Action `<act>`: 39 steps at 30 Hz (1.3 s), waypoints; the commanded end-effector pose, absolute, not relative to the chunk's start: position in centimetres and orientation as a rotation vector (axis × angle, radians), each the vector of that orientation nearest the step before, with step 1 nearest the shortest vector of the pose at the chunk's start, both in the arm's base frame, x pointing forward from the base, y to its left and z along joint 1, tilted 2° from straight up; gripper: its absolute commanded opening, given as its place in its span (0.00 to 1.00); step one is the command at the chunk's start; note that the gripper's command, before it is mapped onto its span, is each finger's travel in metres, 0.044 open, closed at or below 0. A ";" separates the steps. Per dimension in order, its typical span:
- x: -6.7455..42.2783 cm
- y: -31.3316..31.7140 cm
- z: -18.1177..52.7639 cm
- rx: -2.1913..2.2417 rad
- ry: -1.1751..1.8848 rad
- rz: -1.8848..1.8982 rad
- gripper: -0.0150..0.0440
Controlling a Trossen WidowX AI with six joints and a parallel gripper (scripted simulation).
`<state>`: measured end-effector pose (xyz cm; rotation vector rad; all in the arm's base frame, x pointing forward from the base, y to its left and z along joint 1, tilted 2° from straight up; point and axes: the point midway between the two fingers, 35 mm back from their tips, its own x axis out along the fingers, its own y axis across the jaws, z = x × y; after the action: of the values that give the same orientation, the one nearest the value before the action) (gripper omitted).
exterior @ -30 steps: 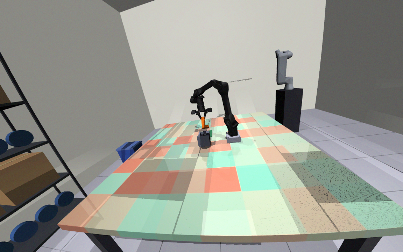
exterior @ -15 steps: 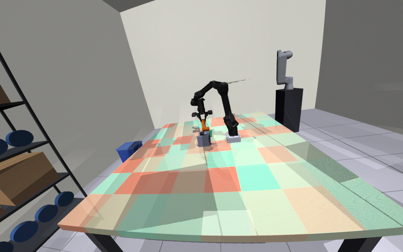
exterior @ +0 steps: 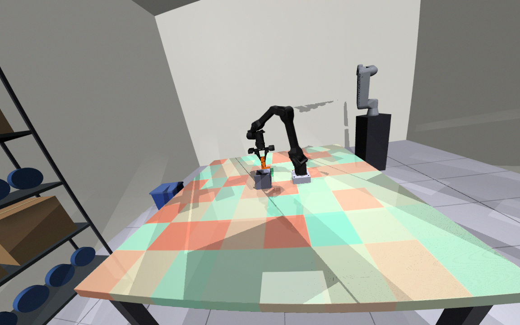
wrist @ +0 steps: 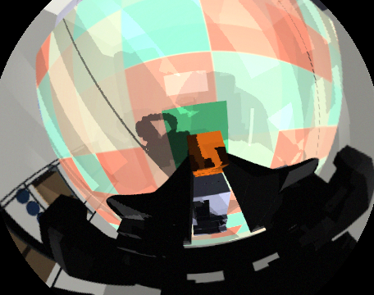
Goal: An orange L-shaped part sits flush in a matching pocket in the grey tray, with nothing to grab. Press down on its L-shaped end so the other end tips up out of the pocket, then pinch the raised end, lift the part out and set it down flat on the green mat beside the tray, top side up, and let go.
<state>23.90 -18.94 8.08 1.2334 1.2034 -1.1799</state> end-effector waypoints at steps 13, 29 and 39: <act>23.7 -18.8 6.3 1.232 1.215 -1.188 0.25; 23.7 -18.8 6.3 1.232 1.215 -1.188 0.25; 23.8 -18.8 6.3 1.234 1.215 -1.182 0.48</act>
<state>23.78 -18.80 6.34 1.2338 1.2154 -1.1822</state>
